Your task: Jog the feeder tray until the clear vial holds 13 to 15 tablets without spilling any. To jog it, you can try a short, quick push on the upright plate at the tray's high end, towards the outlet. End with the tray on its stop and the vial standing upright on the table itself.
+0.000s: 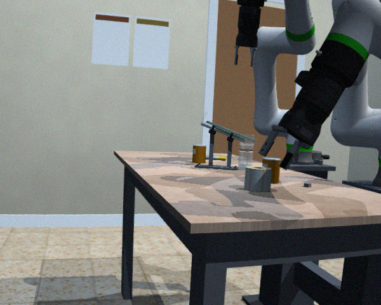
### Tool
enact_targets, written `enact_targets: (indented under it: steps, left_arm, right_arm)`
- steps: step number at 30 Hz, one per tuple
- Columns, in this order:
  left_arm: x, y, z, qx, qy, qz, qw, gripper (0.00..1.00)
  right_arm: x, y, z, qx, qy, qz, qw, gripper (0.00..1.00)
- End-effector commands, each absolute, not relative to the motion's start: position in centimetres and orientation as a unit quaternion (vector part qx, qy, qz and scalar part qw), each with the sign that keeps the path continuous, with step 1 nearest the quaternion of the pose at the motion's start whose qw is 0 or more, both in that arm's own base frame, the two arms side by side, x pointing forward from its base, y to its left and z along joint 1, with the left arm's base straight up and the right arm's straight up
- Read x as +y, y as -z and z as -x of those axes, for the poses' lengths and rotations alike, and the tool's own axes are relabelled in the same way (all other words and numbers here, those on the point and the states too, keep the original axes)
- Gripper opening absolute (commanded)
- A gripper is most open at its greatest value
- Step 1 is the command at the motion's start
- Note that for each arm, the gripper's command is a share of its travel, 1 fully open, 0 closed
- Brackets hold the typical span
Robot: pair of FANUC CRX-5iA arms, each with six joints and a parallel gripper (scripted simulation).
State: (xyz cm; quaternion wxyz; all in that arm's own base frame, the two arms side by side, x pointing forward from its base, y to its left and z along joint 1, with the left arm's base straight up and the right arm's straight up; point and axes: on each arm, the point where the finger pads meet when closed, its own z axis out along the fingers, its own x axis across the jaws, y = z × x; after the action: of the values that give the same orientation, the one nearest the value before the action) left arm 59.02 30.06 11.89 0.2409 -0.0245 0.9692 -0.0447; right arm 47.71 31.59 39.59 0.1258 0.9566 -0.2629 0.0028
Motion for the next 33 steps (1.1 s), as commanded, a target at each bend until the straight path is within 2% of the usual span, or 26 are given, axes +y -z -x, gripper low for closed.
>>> enact_targets:
  steps: [1, 17, 18, 33]
  left_arm:
    - [30.1, -12.1, -59.1, 0.969, 0.044, 0.025, 0.242, 1.00]
    - [30.1, -12.1, -59.1, 0.969, 0.044, 0.025, 0.242, 1.00]
    - [30.1, -12.1, -59.1, 0.969, 0.044, 0.025, 0.242, 0.00]
    - [23.3, -14.6, -64.2, 0.970, 0.091, 0.053, 0.219, 0.00]
  right_arm:
    - [31.6, -39.7, -47.7, -0.263, -0.004, -0.957, 0.125, 1.00]
    - [31.6, -39.7, -47.7, -0.263, -0.004, -0.957, 0.125, 1.00]
    - [31.6, -39.7, -47.7, -0.263, -0.004, -0.957, 0.125, 1.00]
    - [28.8, -39.5, -49.3, -0.256, 0.004, -0.959, 0.122, 1.00]
